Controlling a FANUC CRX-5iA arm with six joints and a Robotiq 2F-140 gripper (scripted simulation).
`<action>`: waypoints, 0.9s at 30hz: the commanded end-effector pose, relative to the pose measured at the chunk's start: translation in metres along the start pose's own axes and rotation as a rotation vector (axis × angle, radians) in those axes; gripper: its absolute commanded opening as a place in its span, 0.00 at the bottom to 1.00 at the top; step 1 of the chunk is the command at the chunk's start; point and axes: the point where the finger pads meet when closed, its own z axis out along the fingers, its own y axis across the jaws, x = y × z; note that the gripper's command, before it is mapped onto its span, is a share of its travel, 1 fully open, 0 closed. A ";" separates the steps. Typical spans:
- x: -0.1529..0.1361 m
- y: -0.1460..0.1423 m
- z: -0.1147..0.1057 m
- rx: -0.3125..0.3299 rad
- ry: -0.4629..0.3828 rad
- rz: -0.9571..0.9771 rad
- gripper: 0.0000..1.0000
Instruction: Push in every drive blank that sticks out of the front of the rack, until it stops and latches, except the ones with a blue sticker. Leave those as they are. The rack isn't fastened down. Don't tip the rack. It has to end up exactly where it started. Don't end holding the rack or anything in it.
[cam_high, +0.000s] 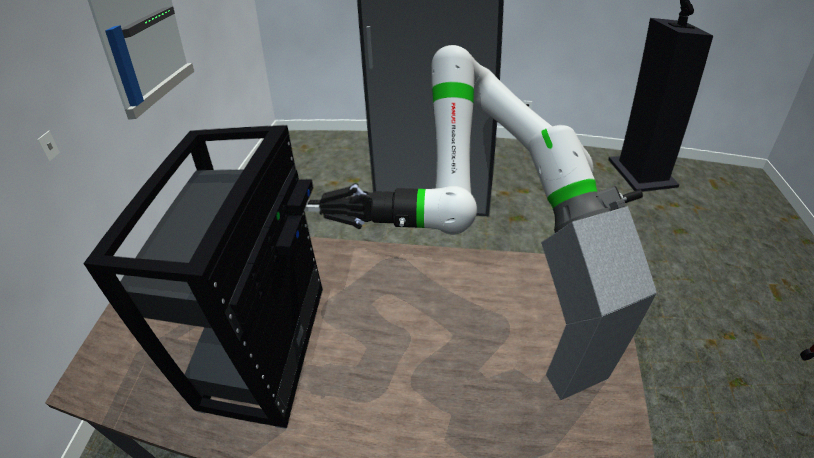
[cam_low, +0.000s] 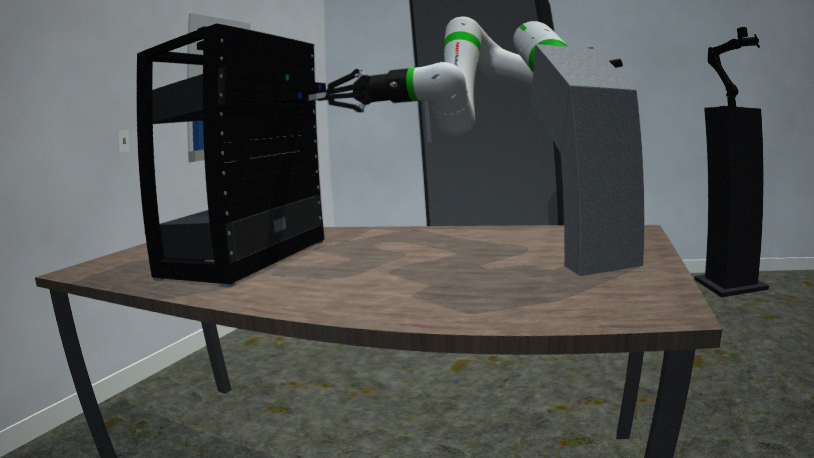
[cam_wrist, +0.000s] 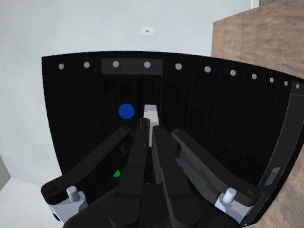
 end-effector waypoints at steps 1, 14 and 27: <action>0.000 0.000 0.000 0.000 0.000 0.000 0.00; 0.000 0.000 0.000 0.000 0.000 0.000 0.00; 0.000 0.000 -0.003 0.000 0.000 0.000 0.00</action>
